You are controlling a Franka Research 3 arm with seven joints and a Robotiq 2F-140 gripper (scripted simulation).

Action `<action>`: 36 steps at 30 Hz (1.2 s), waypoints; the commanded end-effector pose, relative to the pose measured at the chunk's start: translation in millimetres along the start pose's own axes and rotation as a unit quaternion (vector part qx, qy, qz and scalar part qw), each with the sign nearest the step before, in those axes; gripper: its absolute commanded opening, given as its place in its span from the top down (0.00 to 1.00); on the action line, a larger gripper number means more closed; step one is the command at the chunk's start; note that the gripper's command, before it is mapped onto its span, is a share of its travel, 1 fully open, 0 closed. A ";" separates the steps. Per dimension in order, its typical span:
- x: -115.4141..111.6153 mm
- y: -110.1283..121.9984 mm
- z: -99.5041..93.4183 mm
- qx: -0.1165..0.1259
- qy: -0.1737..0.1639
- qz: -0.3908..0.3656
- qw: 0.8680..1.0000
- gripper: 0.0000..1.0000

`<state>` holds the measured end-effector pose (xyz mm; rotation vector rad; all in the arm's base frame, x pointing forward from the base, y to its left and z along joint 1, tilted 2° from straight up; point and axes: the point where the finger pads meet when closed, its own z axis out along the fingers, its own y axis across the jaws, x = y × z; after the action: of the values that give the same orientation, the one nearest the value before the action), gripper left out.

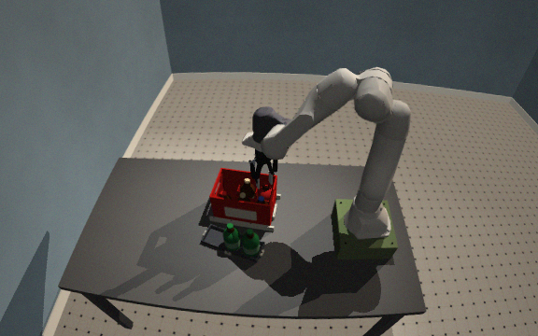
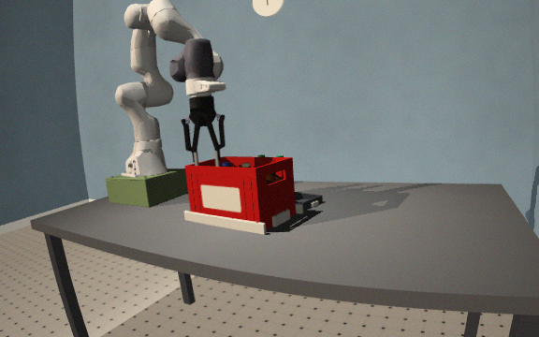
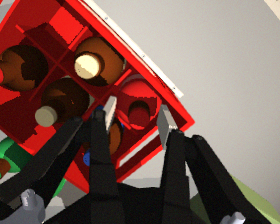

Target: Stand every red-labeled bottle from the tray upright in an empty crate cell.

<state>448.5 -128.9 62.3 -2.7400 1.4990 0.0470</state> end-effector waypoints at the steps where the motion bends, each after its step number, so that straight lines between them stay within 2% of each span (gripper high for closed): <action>1: 0.5 -1.3 -3.8 0.000 0.001 0.000 1.000 0.62; 11: 0.5 -1.3 -14.5 0.000 0.001 0.000 1.000 0.62; 36: 0.3 -1.3 -66.3 0.000 0.001 0.000 1.000 0.62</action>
<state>454.3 -131.1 123.5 -2.7396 1.5009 0.0234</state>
